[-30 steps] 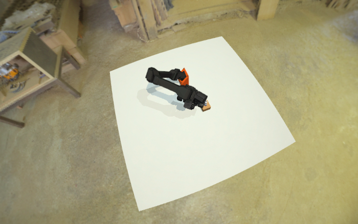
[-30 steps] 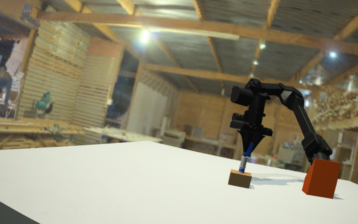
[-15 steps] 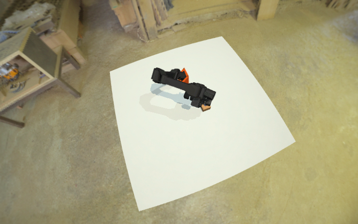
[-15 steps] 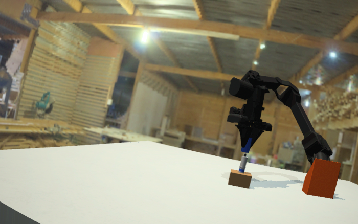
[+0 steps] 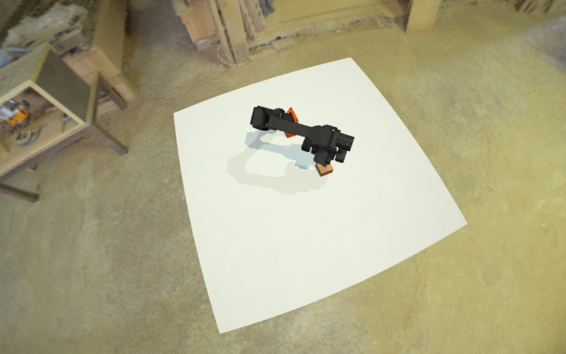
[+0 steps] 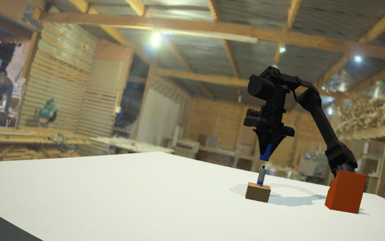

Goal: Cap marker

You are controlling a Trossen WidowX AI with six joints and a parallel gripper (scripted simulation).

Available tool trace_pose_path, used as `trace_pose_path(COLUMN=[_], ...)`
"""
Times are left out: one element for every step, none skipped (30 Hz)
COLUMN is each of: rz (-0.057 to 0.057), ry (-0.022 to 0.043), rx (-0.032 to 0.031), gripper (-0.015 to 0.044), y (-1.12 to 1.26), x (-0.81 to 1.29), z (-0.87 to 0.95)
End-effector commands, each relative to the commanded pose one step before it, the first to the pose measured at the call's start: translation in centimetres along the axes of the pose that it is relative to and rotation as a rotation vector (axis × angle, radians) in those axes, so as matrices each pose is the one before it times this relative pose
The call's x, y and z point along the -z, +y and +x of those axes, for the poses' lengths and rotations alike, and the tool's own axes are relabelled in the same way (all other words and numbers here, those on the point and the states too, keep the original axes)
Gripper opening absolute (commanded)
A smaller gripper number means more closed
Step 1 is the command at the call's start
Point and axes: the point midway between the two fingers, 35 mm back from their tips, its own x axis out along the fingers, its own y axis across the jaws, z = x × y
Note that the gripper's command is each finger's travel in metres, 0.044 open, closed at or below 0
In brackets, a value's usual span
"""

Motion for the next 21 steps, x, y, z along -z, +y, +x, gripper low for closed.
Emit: trace_pose_path(rz=[0.0035, 0.0004, 0.0004, 0.0002, 0.0001, 0.0000, 0.0000, 0.0000, 0.0000, 0.0000, 0.0000, 0.0000, 0.0000, 0.0000, 0.0000, 0.0000, 0.0000, 0.0000, 0.0000, 0.0000, 0.0000], ry=[-0.00069, -0.00066, -0.00057, -0.00036, -0.00012, -0.00001, -0.00003, -0.00005, -0.00006, -0.00005, -0.00003, -0.00001, 0.00000, 0.00001, 0.00001, 0.00001, 0.00001, 0.00001, 0.00000, 0.00000, -0.00001], rx=[0.00100, 0.00087, 0.00073, 0.00045, 0.00016, 0.00000, 0.00001, 0.00002, 0.00004, 0.00003, 0.00002, 0.00001, -0.00002, -0.00003, -0.00005, -0.00006, -0.00007, -0.00007, -0.00007, -0.00006, -0.00006], gripper=[0.0000, 0.0000, 0.0000, 0.0000, 0.0000, 0.0000, 0.0000, 0.0000, 0.0000, 0.0000, 0.0000, 0.0000, 0.0000, 0.0000, 0.0000, 0.0000, 0.0000, 0.0000, 0.0000, 0.0000, 0.0000], y=[1.025, 0.223, 0.181, 0.108, 0.021, 0.000, -0.001, -0.002, -0.003, -0.003, -0.002, -0.001, 0.003, 0.005, 0.008, 0.010, 0.012, 0.013, 0.013, 0.012, 0.011], x=[1.102, 0.248, 0.206, 0.125, 0.037, 0.000, 0.000, 0.000, 0.000, 0.000, 0.000, 0.000, -0.001, -0.002, -0.003, -0.004, -0.005, -0.005, -0.005, -0.005, -0.005], z=[-0.441, -0.073, -0.059, -0.035, -0.016, 0.024, 0.073, 0.121, 0.154, 0.121, 0.072, 0.024, 0.028, 0.054, 0.081, 0.108, 0.135, 0.158, 0.166, 0.167, 0.167])
